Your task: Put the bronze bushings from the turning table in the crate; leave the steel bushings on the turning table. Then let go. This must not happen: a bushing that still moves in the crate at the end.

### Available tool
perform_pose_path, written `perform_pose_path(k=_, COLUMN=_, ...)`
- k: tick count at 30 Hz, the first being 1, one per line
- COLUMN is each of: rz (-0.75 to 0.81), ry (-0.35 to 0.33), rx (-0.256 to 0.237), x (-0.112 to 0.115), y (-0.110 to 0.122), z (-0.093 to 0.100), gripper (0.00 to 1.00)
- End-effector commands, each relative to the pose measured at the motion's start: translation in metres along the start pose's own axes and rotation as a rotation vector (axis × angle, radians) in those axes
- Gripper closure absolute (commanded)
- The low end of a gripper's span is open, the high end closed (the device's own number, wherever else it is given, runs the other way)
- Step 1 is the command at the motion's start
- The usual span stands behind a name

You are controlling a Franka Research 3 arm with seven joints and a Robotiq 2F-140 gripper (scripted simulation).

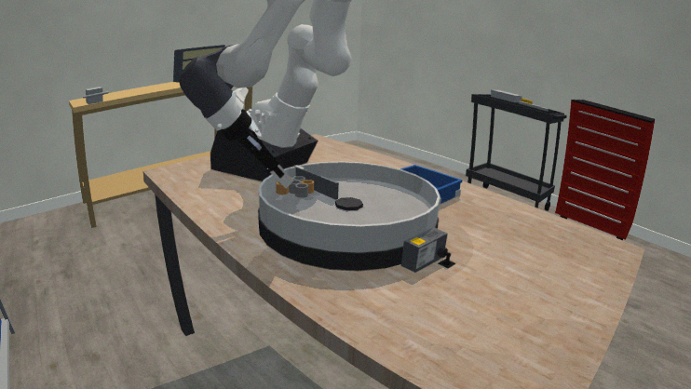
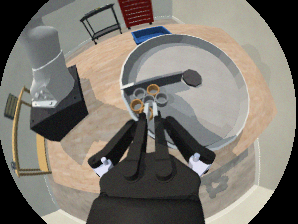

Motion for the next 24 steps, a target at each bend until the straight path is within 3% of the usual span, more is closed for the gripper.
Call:
perform_pose_path(k=1, rz=0.006, ry=-0.001, rx=0.001, x=0.0009, y=0.0014, z=-0.0009, gripper=0.94)
perform_pose_path(k=20, rz=0.006, ry=-0.001, rx=0.001, x=0.0009, y=0.0014, z=-0.0009, gripper=0.94)
perform_pose_path(k=21, rz=0.006, ry=-0.001, rx=0.001, x=0.0009, y=0.0014, z=-0.0009, gripper=1.00)
perform_pose_path(k=24, rz=0.006, ry=-0.001, rx=0.001, x=0.0009, y=0.0014, z=-0.0009, gripper=1.00)
Point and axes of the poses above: the point where the finger pads meet when closed, its own z axis back along the fingers, its own y axis across the jaws, x = y × z, the point moved 7 cm from there along z, back along the fingers, and after that the axes turned 5 degrees about z, right-handed, at the moved point
